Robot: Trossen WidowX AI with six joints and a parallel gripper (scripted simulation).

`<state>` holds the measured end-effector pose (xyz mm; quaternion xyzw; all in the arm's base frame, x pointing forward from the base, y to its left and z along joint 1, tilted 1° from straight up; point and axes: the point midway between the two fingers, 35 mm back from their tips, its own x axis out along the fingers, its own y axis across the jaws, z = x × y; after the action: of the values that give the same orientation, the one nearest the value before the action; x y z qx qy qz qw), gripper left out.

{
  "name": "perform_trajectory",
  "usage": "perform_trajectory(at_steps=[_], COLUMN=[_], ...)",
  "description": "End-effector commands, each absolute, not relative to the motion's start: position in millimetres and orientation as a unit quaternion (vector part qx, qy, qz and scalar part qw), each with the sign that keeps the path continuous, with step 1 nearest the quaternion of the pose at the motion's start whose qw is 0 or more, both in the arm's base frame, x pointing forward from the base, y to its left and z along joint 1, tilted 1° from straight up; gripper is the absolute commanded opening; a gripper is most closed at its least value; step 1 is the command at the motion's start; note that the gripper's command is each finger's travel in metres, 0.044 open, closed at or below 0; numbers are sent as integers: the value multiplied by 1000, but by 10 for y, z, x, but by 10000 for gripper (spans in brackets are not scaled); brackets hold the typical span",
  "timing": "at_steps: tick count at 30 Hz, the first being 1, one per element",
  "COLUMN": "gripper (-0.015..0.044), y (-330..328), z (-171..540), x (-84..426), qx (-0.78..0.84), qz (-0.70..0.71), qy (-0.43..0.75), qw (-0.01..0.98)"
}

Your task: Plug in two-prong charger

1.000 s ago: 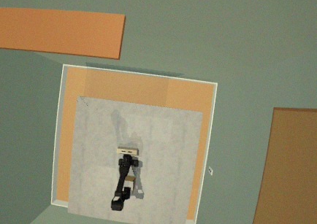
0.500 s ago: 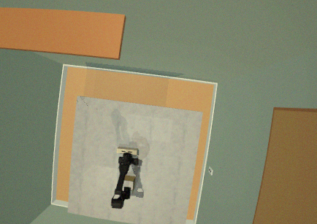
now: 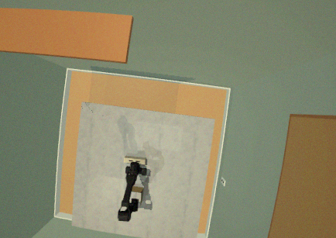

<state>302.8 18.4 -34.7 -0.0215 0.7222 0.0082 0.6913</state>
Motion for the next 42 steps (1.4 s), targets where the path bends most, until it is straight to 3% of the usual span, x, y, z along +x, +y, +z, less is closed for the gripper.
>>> perform_trajectory(at_steps=[1,42], gripper=[0,0], y=[191,198], z=[-343,-335], x=[3037,3111], qx=[-19,-19], qz=[8,8], qy=[722,722], qw=[691,691])
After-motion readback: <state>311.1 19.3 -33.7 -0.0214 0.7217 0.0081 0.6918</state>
